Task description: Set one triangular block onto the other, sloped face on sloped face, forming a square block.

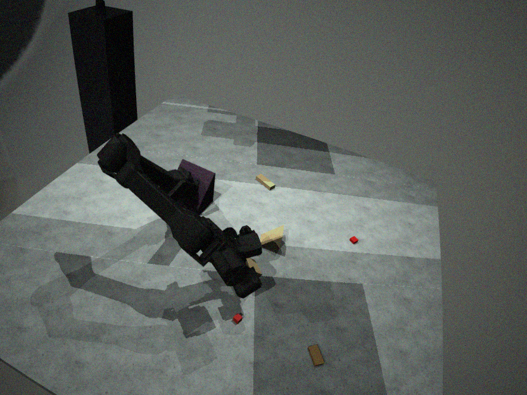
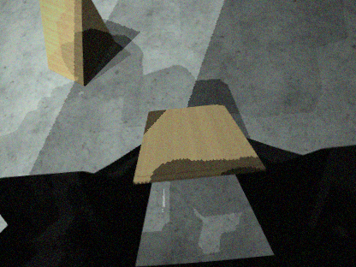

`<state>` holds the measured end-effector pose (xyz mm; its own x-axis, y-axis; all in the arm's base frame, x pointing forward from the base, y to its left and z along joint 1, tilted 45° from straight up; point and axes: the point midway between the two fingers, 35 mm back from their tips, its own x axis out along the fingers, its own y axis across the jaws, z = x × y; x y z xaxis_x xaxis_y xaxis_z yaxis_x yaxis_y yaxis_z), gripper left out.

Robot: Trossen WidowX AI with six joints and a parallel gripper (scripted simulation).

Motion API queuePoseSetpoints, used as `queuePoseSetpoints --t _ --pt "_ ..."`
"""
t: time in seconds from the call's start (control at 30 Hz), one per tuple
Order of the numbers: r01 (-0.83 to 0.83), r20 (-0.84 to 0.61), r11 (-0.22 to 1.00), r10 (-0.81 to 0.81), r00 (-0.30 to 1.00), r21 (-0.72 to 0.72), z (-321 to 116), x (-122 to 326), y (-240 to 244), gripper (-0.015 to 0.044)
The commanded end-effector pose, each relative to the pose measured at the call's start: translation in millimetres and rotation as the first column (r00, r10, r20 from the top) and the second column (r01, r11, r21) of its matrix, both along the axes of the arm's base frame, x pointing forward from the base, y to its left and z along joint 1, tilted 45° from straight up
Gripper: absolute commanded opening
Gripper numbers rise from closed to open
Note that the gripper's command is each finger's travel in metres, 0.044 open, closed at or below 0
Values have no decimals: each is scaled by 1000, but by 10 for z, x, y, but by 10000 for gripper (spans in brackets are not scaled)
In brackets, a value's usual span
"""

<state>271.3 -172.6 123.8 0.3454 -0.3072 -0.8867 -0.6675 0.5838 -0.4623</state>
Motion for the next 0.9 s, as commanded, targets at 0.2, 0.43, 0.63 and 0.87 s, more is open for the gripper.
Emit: queuePoseSetpoints --t 0.2,0.43,0.63,0.87 --pt "-150 176 975 121 977 163 88 -126 -77 0" --pt "-254 292 933 176 940 256 116 -209 -147 0" --pt "-241 271 938 170 947 251 96 -205 -141 79" --pt "-241 271 938 170 947 251 96 -205 -141 262"
